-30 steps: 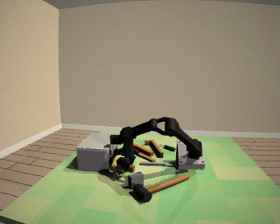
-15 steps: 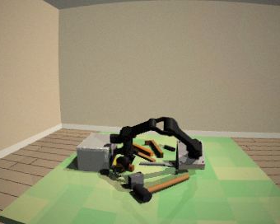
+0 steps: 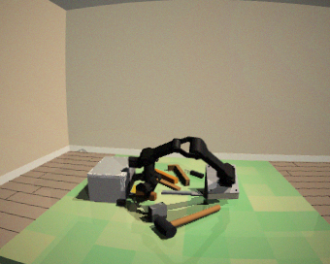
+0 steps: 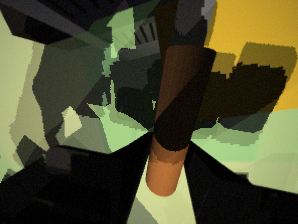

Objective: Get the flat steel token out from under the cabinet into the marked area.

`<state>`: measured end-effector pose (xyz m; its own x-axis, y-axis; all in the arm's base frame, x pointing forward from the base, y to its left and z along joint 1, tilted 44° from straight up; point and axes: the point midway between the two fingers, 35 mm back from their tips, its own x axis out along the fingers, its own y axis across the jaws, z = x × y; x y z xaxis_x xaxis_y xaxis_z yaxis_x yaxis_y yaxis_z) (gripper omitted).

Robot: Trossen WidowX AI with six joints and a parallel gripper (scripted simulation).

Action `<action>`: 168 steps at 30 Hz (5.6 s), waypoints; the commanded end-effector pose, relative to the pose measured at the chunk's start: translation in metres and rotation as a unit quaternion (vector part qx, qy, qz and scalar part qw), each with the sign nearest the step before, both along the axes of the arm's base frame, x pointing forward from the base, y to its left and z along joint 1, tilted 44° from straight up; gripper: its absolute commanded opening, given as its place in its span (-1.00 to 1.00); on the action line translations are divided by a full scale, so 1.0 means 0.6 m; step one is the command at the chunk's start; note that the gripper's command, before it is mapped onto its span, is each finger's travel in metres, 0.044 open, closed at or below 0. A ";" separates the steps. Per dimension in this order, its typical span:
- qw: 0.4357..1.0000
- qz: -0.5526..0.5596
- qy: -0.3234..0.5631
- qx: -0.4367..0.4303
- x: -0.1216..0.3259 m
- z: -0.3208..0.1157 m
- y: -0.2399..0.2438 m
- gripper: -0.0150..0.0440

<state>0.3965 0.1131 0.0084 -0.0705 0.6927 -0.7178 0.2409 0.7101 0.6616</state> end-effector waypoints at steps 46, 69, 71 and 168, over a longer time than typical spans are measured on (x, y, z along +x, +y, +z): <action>1.000 0.002 0.001 -0.004 -0.067 0.014 0.010 -0.49; 1.000 0.002 0.001 -0.004 -0.105 0.024 0.017 -0.49; 1.000 0.002 0.002 -0.004 -0.109 0.025 0.017 -0.49; 1.000 0.002 0.005 -0.003 -0.289 0.076 0.053 -0.49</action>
